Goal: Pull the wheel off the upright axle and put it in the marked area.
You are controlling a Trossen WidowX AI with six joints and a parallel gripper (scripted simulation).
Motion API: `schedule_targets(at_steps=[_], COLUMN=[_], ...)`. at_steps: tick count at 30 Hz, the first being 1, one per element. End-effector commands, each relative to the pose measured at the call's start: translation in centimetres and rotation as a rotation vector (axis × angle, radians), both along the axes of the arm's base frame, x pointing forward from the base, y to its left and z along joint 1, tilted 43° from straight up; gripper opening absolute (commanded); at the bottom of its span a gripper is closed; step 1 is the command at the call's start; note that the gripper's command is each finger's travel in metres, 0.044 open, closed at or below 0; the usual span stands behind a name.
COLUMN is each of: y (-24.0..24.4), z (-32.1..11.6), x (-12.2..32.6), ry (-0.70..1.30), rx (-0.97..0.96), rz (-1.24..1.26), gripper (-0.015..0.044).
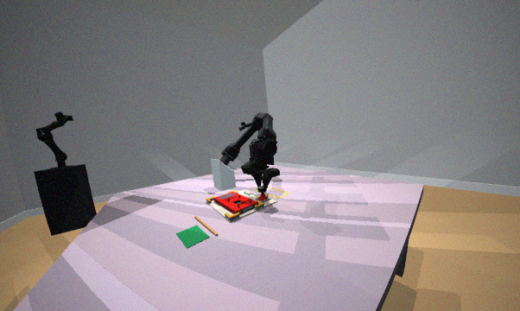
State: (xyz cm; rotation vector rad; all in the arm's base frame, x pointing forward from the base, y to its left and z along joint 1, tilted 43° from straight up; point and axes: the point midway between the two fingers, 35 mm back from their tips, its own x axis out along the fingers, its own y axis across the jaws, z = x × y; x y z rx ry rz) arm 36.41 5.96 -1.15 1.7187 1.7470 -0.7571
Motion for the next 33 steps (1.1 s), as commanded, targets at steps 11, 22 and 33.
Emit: schedule_targets(at_steps=[11, 22, 33], y=[-0.67, -0.92, -1.17], z=[0.58, 0.85, 1.12], x=[0.00, -0.01, -0.02], ry=[-0.005, -0.006, -0.006], rx=[0.000, 0.000, 0.000], rz=[-0.007, -0.008, -0.010], gripper=[0.0000, 0.0000, 0.0000])
